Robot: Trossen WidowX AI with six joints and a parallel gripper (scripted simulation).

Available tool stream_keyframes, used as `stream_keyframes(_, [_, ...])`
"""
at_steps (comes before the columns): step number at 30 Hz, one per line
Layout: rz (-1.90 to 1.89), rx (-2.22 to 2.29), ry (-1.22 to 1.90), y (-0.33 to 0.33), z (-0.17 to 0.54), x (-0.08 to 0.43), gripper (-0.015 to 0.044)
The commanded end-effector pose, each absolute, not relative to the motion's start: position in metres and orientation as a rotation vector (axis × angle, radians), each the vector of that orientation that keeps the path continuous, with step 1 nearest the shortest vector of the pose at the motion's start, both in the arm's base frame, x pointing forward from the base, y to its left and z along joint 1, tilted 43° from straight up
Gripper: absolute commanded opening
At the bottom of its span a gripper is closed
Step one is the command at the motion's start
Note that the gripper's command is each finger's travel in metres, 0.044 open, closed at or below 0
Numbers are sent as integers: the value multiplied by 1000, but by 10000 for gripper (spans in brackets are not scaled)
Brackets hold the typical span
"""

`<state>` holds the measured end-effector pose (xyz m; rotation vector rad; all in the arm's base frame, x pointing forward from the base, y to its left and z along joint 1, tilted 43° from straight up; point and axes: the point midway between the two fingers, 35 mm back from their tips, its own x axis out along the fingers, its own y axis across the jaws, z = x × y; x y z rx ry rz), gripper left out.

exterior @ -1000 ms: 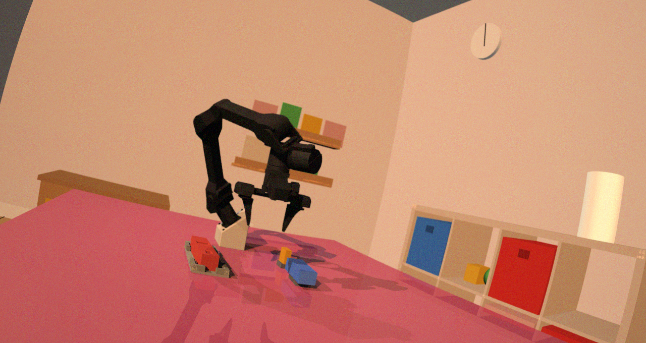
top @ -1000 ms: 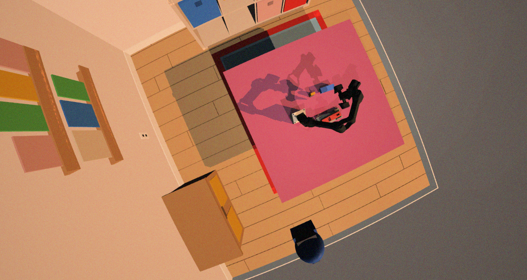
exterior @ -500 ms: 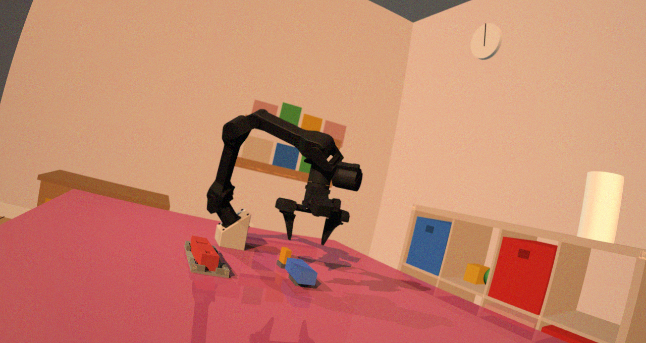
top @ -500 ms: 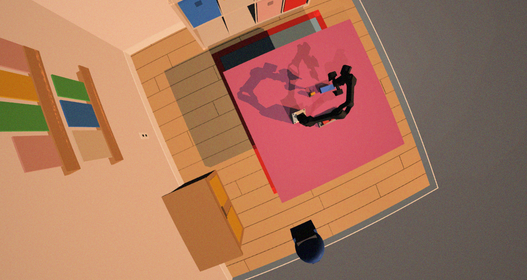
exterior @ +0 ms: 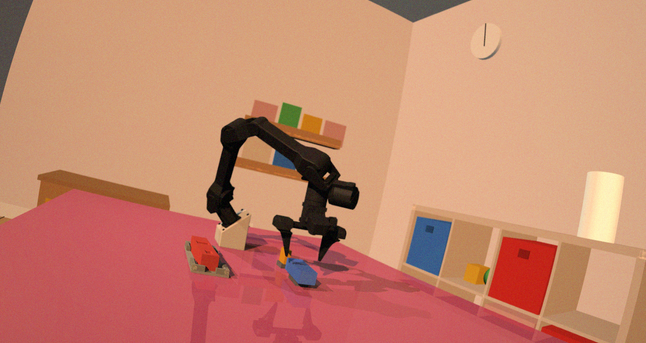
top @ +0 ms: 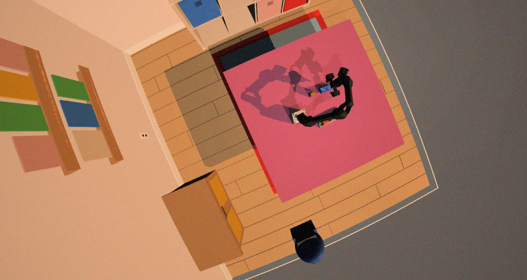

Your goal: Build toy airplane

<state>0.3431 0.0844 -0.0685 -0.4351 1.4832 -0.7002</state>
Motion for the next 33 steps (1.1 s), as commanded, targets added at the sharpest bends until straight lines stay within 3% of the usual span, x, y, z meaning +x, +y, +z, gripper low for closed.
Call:
stream_keyframes(1, [-697, -441, 1481, 80, -73, 343, 440])
stream_keyframes(27, [-699, -441, 1481, 54, -102, 341, 440])
stream_keyframes(33, [-699, -441, 1481, 54, -102, 341, 282])
